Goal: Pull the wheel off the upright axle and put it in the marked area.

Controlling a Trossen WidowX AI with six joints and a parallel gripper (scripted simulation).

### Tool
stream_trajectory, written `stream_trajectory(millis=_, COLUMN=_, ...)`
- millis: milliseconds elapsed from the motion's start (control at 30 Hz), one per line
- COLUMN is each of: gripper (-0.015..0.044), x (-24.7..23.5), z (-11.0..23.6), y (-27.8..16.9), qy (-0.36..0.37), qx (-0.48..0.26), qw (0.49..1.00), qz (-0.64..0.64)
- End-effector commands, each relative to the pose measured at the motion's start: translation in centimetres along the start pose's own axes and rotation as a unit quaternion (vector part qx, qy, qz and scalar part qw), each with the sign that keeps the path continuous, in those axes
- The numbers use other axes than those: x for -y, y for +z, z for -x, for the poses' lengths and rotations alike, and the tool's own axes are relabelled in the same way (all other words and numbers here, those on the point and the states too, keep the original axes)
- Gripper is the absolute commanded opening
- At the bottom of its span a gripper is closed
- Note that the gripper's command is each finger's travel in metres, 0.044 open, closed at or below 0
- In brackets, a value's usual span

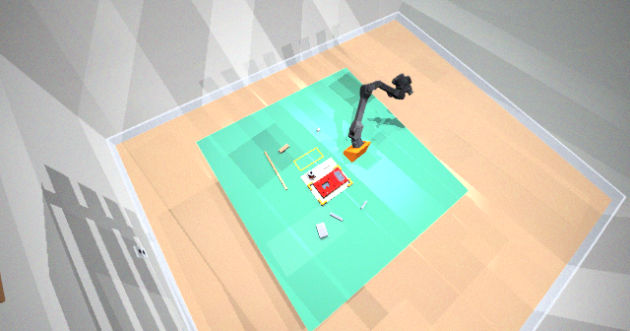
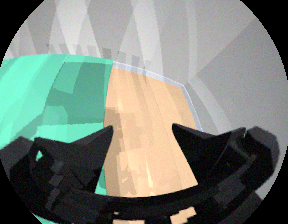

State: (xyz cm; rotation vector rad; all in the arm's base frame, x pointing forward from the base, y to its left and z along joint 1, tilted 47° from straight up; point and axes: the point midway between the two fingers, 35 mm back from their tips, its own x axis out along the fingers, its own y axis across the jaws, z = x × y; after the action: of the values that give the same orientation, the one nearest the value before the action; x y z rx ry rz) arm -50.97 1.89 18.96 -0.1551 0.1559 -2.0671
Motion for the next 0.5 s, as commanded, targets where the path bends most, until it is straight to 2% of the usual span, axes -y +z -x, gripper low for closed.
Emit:
stream_trajectory(millis=0, gripper=0.0374, x=0.1, z=0.2, y=0.0, qy=-0.003, qx=0.0, qw=1.0, qz=-0.003)
stream_trajectory(millis=100, gripper=0.03, x=1.9, z=2.5, y=-0.3, qy=-0.049, qx=-0.006, qw=0.998, qz=-0.041)
stream_trajectory(millis=300, gripper=0.03, x=5.7, z=9.3, y=-1.2, qy=-0.168, qx=-0.009, qw=0.976, qz=-0.139)
stream_trajectory(millis=467, gripper=0.03, x=7.3, z=14.7, y=-2.1, qy=-0.248, qx=-0.015, qw=0.958, qz=-0.143)
